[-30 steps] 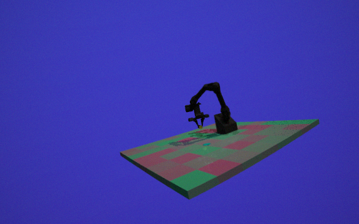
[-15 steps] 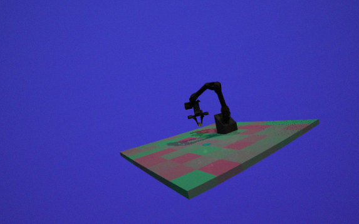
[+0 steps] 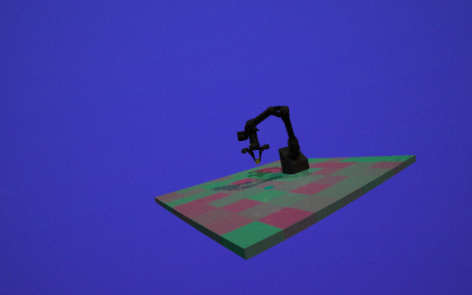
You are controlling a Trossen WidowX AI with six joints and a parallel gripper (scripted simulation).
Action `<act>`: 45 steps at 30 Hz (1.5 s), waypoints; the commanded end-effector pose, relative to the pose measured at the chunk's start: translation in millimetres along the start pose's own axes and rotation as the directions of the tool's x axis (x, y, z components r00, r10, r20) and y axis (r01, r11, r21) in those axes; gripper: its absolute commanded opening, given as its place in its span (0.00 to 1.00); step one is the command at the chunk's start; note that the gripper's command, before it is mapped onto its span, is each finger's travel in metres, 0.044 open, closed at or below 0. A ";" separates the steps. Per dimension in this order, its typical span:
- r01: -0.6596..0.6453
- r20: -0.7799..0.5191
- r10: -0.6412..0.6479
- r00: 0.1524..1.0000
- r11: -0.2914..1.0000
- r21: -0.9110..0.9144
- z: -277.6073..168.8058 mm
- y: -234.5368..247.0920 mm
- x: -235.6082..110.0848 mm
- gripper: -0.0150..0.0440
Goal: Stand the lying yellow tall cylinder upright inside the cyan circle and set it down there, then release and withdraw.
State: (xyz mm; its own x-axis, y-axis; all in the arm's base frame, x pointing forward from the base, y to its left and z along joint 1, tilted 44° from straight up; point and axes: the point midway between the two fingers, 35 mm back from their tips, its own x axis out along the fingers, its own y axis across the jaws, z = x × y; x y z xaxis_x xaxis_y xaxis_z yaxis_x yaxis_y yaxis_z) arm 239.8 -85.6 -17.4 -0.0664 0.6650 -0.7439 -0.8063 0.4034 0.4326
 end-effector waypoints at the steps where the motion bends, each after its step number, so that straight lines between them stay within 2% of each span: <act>1: 0.012 0.000 -0.012 1.000 0.998 0.060 11.9 -3.7 -4.3 0.43; 22: 0.024 -0.005 -0.024 1.000 0.929 0.370 69.5 -5.5 -12.7 0.43; 45: 0.015 0.004 -0.023 1.000 0.750 0.661 136.1 7.7 -17.5 0.43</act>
State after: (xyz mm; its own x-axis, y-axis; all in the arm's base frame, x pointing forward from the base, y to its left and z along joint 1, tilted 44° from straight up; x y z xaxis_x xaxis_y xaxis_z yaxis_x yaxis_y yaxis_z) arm 309.7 -14.5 60.0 -0.0535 0.6556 -0.7532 -0.2594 0.7193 0.6445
